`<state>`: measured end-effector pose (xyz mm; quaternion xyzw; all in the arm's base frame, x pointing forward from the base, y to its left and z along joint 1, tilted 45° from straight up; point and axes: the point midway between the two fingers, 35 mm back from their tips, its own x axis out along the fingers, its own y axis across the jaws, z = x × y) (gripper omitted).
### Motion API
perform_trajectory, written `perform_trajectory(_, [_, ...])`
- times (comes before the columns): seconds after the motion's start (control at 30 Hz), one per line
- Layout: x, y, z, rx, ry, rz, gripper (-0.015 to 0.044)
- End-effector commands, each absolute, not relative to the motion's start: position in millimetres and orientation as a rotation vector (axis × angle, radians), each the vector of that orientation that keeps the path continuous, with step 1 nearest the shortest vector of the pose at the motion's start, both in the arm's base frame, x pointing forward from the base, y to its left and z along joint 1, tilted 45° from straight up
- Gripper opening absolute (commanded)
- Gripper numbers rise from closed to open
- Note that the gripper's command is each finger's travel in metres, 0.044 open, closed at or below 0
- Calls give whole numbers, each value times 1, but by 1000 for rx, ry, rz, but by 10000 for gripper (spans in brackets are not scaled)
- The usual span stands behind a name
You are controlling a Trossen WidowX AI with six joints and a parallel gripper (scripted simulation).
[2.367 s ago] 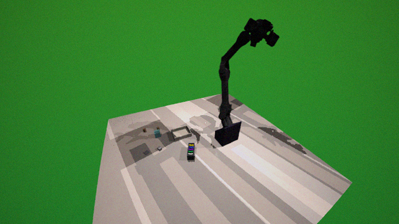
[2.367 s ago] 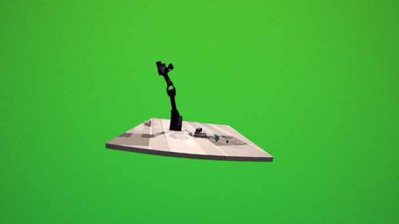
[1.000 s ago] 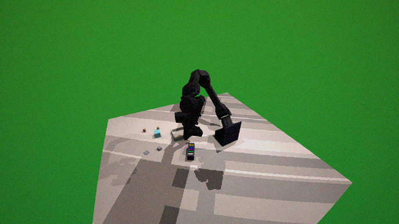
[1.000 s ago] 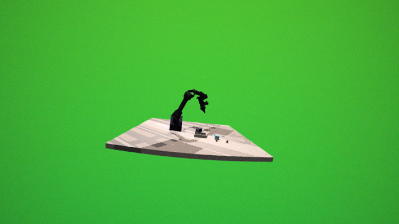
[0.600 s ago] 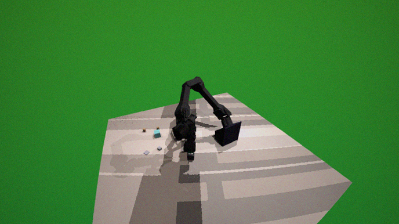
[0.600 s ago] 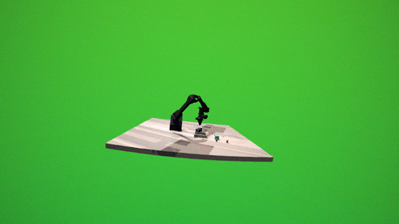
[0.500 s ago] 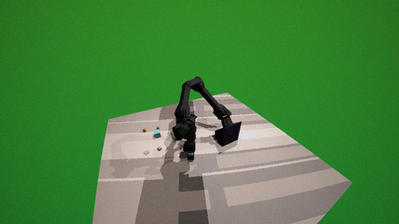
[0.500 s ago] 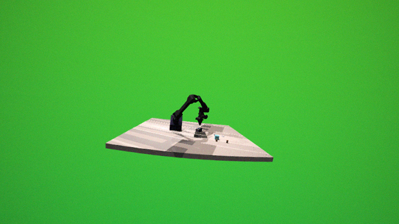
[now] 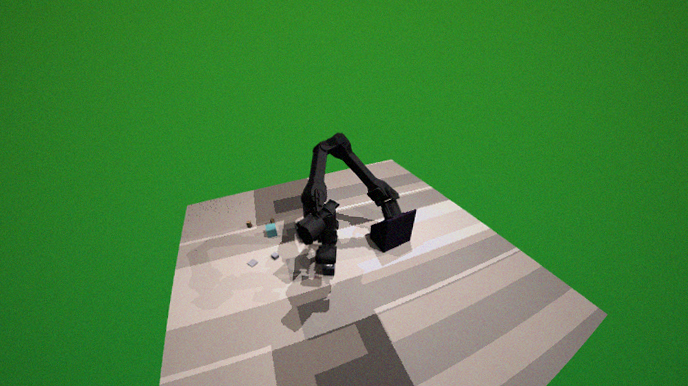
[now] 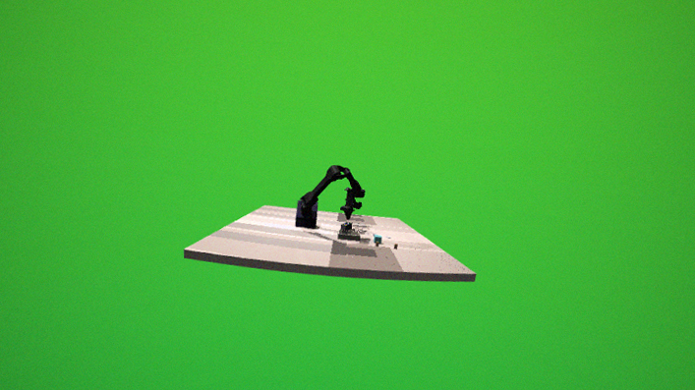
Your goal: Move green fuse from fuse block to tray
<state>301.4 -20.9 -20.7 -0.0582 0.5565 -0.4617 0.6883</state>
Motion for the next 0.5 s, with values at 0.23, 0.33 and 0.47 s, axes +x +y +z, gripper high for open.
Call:
perform_trajectory(0.23, [299, -32, -27, -138, 1250, -1037, 65])
perform_trajectory(0.33, [299, -35, -29, -139, 1250, -1038, 65])
perform_trajectory(0.47, [299, -38, -31, -139, 1250, -1038, 65])
